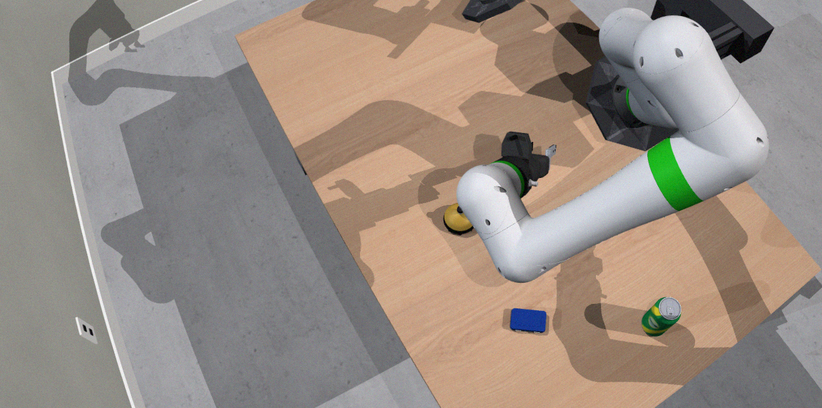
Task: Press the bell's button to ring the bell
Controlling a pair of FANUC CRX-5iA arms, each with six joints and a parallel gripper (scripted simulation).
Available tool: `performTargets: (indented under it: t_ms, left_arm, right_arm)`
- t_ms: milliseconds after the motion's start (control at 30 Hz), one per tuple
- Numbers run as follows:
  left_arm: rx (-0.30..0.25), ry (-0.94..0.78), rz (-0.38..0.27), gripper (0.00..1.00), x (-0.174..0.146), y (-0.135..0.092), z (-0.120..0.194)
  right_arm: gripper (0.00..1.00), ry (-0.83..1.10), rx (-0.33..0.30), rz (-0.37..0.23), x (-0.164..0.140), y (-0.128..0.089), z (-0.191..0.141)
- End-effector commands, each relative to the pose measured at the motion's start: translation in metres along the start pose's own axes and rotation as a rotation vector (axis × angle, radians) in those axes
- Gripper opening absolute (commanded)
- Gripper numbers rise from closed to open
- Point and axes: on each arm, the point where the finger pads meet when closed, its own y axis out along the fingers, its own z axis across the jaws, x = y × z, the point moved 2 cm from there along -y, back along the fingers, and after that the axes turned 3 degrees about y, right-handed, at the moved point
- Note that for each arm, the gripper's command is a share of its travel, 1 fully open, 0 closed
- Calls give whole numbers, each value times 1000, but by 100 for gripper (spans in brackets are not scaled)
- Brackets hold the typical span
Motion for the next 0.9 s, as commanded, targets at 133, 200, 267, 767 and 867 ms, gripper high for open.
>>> performTargets:
  t_ms: [133,200,267,767,867]
  left_arm:
    - [0,138,-276,100,39,-6,-29]
    - [-4,179,-351,100,49,-12,-39]
    - [-8,220,-425,100,58,-20,-50]
    - [-56,502,-896,100,90,-101,-138]
    - [-58,510,-908,100,90,-103,-141]
  right_arm:
    - [100,0,0,-2,0,-1,0]
    - [100,0,0,-2,0,-1,0]
    - [100,0,0,-2,0,-1,0]
    - [100,0,0,-2,0,-1,0]
    - [100,0,0,-2,0,-1,0]
